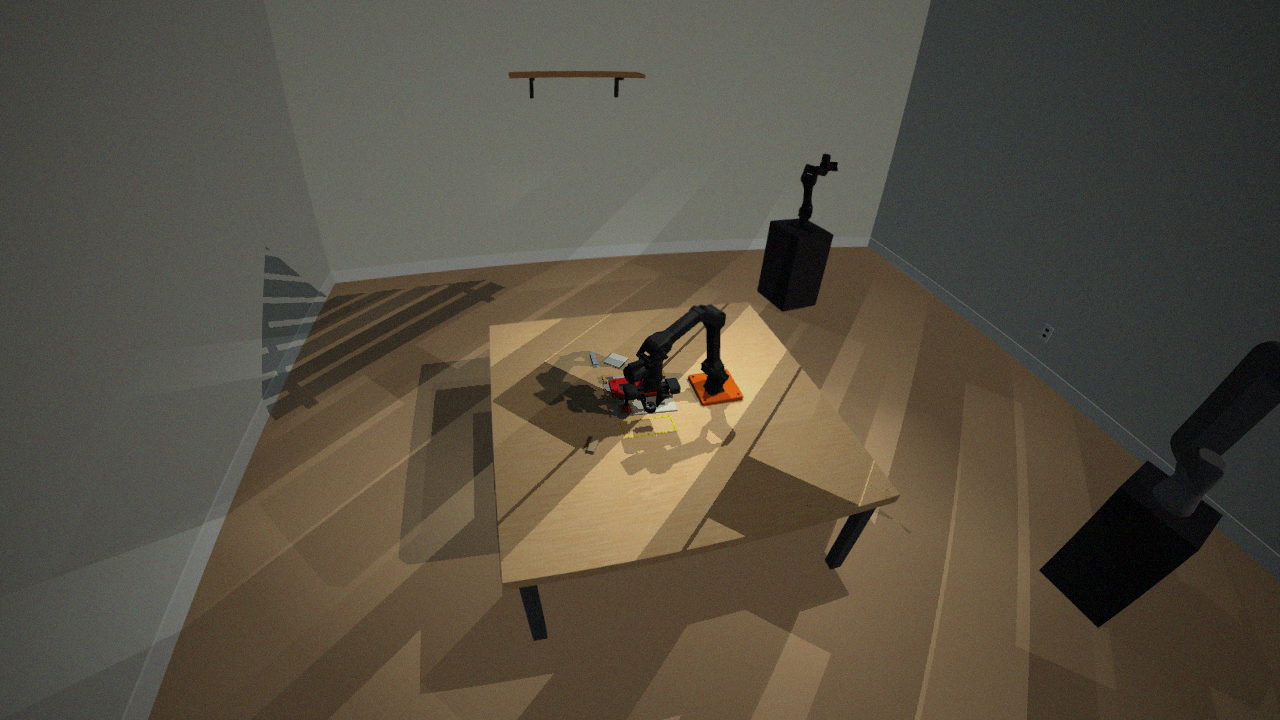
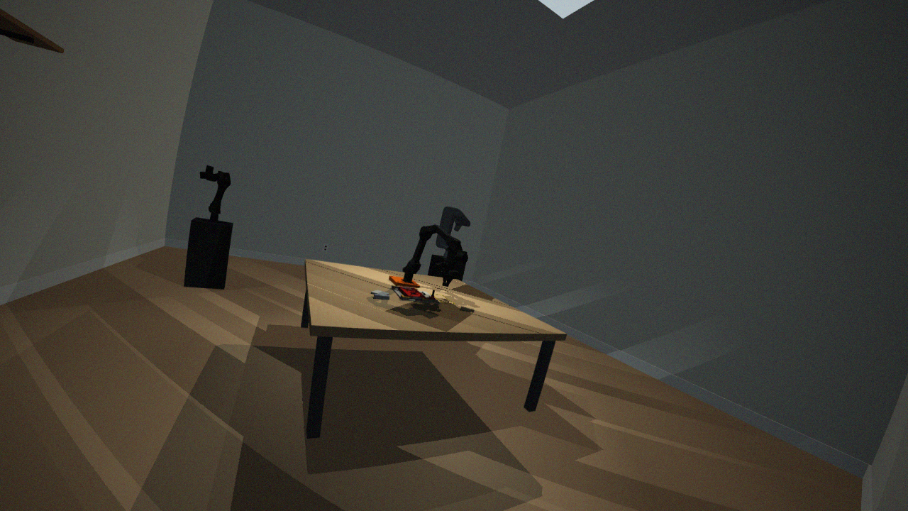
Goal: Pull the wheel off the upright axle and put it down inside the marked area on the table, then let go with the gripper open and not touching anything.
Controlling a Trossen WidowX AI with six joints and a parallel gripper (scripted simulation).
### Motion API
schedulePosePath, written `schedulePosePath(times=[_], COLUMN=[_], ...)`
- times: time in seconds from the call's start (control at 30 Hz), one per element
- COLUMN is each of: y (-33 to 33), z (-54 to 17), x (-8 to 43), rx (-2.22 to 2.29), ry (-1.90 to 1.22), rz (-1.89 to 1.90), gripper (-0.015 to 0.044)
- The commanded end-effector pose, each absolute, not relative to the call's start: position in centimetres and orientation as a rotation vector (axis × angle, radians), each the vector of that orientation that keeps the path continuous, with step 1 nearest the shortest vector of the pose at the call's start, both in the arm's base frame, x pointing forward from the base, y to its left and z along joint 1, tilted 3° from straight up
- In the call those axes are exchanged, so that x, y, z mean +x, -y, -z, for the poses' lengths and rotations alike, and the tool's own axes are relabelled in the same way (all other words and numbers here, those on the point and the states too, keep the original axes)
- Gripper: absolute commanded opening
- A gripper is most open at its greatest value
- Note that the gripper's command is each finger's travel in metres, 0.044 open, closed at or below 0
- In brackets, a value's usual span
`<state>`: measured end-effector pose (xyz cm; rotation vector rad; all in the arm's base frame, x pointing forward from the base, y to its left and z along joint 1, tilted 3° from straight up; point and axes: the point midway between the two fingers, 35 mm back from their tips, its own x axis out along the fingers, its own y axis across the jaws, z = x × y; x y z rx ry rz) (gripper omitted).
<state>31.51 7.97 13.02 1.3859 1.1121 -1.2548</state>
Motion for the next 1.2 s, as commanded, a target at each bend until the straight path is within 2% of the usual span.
schedulePosePath(times=[0.0, 0.47, 0.63, 1.0, 1.17], y=[-8.0, -8.2, -8.2, -8.2, -8.1], z=[-12.0, -4.7, -4.3, -4.9, -9.5], x=[31.6, 32.1, 32.0, 32.0, 31.8], rx=[1.387, 1.387, 1.387, 1.382, 1.386], ry=[-1.107, -1.107, -1.107, -1.115, -1.109], rz=[1.26, 1.26, 1.26, 1.26, 1.26], gripper=[0.0, 0.0, 0.0, 0.0289, 0.03])
